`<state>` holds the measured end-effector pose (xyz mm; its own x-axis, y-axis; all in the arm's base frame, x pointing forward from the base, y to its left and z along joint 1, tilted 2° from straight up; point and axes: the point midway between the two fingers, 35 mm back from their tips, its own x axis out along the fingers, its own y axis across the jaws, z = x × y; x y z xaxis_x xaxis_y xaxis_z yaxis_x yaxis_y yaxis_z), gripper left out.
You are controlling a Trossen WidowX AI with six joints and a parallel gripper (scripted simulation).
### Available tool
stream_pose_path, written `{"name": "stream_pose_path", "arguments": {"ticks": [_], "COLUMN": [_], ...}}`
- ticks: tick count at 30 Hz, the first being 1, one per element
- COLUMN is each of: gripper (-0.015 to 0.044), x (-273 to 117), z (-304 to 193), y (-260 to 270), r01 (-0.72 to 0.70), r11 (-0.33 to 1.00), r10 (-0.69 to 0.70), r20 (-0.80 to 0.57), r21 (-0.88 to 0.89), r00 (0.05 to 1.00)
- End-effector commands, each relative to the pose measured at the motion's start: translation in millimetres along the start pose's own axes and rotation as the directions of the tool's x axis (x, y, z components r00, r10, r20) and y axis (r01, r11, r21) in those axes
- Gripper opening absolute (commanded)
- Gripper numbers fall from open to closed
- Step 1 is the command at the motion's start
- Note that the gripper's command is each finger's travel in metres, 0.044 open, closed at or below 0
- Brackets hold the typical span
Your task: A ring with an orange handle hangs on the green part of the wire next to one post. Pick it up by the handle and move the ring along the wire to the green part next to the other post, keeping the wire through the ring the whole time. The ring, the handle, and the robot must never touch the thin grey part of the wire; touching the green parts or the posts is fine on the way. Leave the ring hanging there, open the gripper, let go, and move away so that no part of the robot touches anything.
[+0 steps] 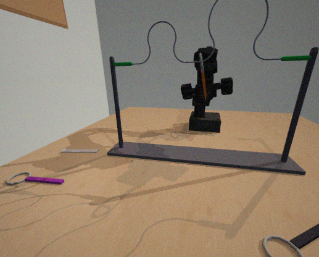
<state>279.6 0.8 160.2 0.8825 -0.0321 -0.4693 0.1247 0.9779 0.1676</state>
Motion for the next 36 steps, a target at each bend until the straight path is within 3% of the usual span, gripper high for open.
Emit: {"name": "stream_pose_path", "arguments": {"ticks": [1,16,36], "gripper": [-0.015,-0.015,-0.015], "x": [-2,-15,-43], "z": [4,16,53], "y": [12,64,118], "r01": [-0.03,-0.185,-0.341], "r11": [0.997,0.916,0.647], "r10": [0.03,0.197,0.397], "r20": [0.004,0.004,0.081], "r21": [0.065,0.355,0.682], "r00": [1.0,0.98,0.914]}}
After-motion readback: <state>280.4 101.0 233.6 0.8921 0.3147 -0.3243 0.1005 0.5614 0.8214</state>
